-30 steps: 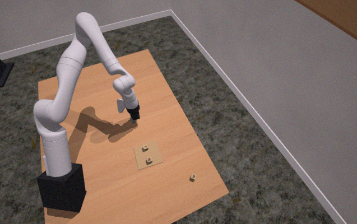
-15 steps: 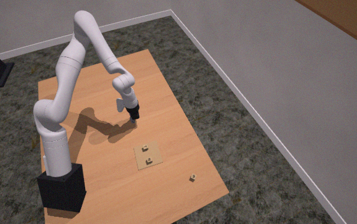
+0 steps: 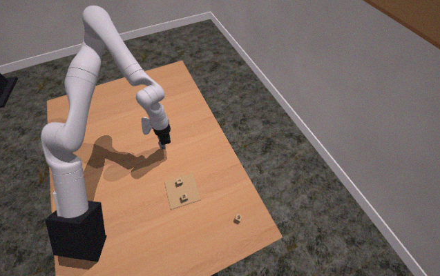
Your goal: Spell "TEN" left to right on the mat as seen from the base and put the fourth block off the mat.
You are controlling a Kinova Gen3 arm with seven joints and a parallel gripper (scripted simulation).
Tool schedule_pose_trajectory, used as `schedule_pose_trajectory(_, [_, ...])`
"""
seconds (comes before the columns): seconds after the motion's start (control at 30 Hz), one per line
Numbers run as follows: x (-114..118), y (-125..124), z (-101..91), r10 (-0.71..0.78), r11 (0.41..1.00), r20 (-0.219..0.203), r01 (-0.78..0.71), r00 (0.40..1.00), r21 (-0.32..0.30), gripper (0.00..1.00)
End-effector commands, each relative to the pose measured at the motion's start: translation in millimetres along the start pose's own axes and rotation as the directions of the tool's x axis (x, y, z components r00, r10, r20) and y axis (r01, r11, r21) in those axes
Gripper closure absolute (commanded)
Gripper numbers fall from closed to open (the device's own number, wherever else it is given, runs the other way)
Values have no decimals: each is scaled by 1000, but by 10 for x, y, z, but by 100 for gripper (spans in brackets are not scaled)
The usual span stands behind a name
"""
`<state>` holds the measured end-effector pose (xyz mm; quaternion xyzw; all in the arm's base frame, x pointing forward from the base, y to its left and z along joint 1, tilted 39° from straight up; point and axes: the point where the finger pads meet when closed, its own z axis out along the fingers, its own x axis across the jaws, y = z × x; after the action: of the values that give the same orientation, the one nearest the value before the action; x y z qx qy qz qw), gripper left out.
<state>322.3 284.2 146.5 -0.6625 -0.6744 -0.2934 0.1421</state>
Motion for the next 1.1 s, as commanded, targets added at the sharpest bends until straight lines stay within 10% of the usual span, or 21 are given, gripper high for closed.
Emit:
schedule_pose_trajectory(0.0, [67,24,-106,-3,1000,-18,3,1000,-9,51])
schedule_pose_trajectory(1.07, [58,19,-604,-3,1000,-18,3,1000,-9,51])
